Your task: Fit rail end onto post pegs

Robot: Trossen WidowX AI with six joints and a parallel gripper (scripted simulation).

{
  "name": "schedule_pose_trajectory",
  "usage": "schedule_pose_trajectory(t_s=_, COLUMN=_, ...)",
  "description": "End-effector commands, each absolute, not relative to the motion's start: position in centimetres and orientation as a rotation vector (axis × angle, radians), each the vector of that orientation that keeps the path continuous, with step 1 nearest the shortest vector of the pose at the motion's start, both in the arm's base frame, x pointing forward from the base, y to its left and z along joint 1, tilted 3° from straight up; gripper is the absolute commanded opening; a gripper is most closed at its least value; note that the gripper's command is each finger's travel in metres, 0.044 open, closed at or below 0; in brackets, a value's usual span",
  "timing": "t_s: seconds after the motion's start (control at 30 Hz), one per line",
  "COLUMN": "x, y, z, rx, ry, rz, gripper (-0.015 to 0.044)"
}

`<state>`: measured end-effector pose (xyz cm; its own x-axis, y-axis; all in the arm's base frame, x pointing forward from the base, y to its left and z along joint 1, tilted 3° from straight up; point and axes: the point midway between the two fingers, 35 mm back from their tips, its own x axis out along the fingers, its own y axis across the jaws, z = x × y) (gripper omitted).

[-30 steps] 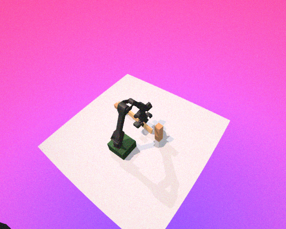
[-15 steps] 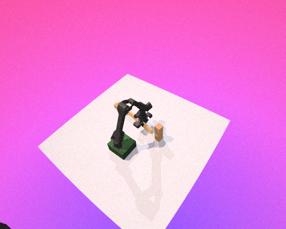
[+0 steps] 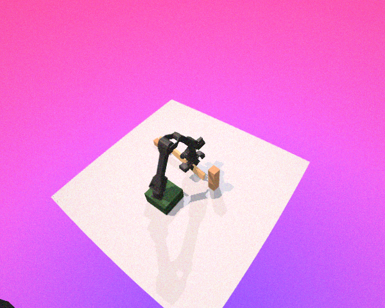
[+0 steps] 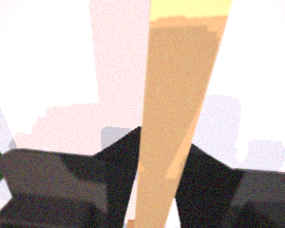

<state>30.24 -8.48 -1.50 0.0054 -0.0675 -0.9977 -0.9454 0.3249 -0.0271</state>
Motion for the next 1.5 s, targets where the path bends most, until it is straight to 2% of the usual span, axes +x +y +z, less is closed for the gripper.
schedule_pose_trajectory(t_s=0.0, x=30.6, y=-8.5, z=-0.7, rx=-1.022, ry=1.366, rz=0.911, gripper=0.0)
schedule_pose_trajectory(t_s=1.47, x=31.0, y=-8.5, z=1.5, rx=-1.022, ry=1.366, rz=0.91, gripper=0.0)
